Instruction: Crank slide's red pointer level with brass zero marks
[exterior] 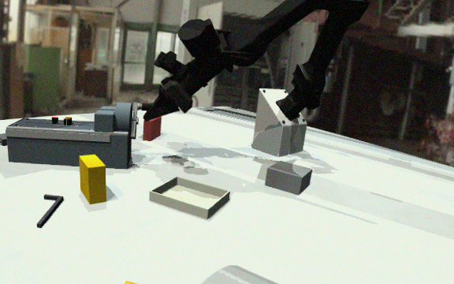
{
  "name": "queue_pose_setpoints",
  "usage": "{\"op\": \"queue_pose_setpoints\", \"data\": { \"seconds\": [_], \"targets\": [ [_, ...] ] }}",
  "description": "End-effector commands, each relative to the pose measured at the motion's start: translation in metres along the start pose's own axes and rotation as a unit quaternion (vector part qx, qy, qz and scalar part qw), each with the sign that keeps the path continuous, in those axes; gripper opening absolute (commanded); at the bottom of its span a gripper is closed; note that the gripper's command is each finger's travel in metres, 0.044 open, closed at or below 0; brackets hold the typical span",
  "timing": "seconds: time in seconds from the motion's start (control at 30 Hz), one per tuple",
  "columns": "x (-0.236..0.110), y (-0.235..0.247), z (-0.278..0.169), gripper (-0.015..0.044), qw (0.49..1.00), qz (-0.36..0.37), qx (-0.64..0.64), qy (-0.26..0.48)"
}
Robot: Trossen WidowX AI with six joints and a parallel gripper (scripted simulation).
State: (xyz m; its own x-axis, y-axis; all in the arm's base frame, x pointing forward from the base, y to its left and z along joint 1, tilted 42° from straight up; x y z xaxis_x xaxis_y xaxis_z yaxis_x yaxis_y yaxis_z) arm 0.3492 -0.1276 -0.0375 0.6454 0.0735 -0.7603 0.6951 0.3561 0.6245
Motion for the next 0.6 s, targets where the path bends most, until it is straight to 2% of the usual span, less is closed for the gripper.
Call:
{"op": "queue_pose_setpoints", "data": {
  "seconds": [0.0, 0.57],
  "targets": [
    [0.0024, -0.0087, -0.0011, 0.0000, 1.000, -0.011, 0.003, 0.000],
    [0.0047, -0.0122, -0.0026, 0.0000, 1.000, -0.011, 0.003, 0.000]
  ]
}}
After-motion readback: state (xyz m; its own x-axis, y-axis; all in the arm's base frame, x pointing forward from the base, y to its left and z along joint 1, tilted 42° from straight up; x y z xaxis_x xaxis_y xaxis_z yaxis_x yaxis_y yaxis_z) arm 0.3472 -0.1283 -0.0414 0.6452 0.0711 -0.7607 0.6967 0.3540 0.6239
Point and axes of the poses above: the point midway between the two fingers, 35 mm back from their tips, its own x axis out along the fingers, its own y axis across the jaws, z = x × y, the point moved 1 cm from there along -x, back along the fingers, and after that the axes turned 10 degrees about x, right-handed, at the moved point
